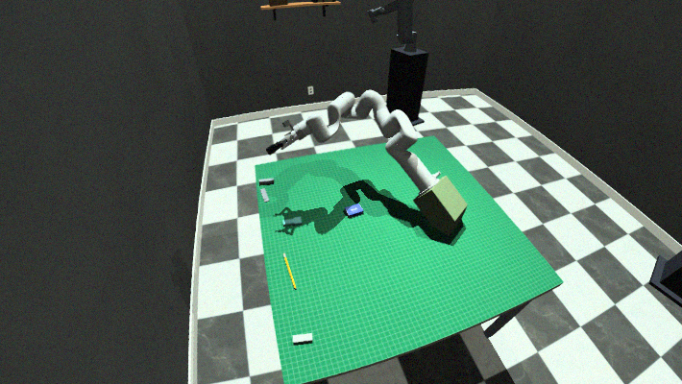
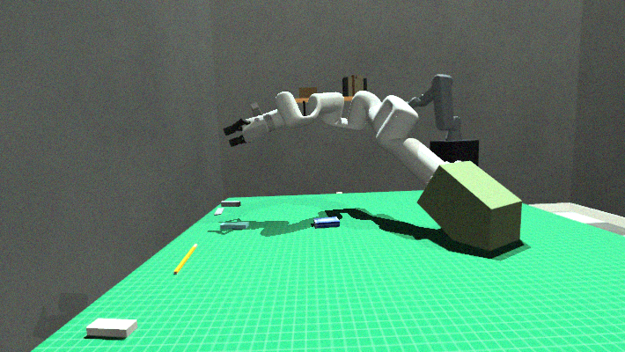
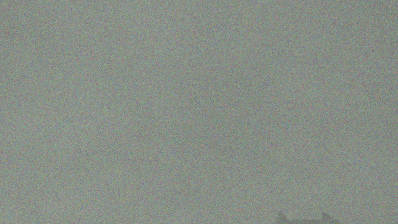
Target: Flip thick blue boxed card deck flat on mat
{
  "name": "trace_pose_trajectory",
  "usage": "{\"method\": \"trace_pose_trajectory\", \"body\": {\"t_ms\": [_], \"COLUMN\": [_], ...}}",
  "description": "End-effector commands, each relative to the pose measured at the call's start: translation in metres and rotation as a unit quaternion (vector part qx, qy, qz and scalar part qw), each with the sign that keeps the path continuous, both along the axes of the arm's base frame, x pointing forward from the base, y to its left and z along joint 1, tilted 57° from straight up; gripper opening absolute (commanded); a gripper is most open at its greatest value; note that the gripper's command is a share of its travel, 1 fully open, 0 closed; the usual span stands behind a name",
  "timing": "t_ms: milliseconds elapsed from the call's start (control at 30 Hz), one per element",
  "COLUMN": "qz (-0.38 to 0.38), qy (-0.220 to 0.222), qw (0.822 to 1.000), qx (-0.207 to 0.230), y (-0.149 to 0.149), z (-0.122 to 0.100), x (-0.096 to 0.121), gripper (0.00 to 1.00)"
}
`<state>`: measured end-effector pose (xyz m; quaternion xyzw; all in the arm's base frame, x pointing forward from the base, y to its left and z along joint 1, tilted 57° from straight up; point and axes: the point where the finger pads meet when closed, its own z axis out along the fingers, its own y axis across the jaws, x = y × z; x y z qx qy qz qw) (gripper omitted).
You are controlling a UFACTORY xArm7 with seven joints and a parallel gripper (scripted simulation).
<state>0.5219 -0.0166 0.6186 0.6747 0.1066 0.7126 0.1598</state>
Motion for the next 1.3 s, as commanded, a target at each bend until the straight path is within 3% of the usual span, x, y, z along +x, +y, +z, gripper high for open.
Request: {"method": "trace_pose_trajectory", "body": {"t_ms": [0, 367, 400, 1000, 1033, 1267], "qz": [-0.001, -0.001, -0.024, -0.024, -0.051, -0.051], "qy": [0.004, 0.004, 0.045, 0.045, 0.088, 0.088], "qw": [1.000, 1.000, 0.999, 0.999, 0.995, 0.995], "qx": [-0.001, -0.001, -0.002, -0.002, -0.005, -0.005], "y": [0.004, 0.004, 0.014, 0.014, 0.020, 0.020], "z": [0.000, 0.000, -0.045, -0.045, -0.091, -0.091], "x": [0.000, 0.000, 0.003, 0.003, 0.003, 0.003], "gripper": [1.00, 1.00, 1.00, 1.00, 1.00, 1.00]}}
